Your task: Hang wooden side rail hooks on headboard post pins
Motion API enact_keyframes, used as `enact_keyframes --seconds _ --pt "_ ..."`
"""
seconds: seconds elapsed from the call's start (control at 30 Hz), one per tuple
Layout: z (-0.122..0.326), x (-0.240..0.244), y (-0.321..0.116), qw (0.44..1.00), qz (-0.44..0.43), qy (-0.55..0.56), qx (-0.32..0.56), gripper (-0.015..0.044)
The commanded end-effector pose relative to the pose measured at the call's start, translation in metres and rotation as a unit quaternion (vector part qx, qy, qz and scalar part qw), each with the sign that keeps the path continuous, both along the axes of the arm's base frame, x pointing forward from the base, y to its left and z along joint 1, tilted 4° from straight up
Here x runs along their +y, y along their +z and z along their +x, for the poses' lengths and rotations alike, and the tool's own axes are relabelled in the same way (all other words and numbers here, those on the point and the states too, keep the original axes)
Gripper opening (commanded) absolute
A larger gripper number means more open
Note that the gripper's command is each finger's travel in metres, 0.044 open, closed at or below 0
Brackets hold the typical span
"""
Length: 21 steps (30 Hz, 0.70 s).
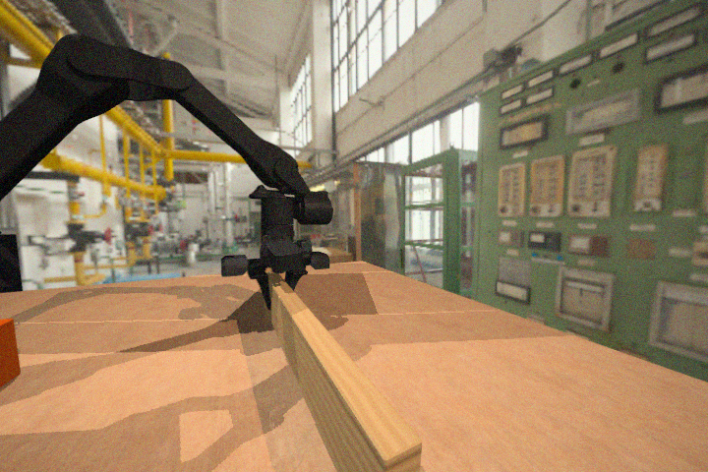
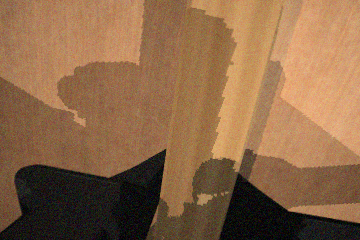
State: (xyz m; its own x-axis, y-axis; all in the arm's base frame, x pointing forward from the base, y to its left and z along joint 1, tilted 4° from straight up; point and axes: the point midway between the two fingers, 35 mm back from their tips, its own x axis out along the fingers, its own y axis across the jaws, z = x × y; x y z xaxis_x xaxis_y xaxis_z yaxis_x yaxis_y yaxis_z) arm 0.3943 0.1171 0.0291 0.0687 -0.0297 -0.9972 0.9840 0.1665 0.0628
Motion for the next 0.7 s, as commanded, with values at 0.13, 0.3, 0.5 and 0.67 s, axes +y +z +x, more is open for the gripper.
enact_keyframes --seconds 0.13,0.3,0.5,0.67 --pt "0.0033 0.0015 0.0106 1.000 0.002 0.001 -0.012 0.0000" --pt "0.0033 0.0015 0.0114 1.000 0.002 0.001 -0.012 0.0000" --pt "0.0032 0.0015 0.0124 1.000 0.002 0.001 -0.012 0.0000" --pt "0.0031 0.0015 0.0132 1.000 0.002 0.001 -0.012 0.0000"
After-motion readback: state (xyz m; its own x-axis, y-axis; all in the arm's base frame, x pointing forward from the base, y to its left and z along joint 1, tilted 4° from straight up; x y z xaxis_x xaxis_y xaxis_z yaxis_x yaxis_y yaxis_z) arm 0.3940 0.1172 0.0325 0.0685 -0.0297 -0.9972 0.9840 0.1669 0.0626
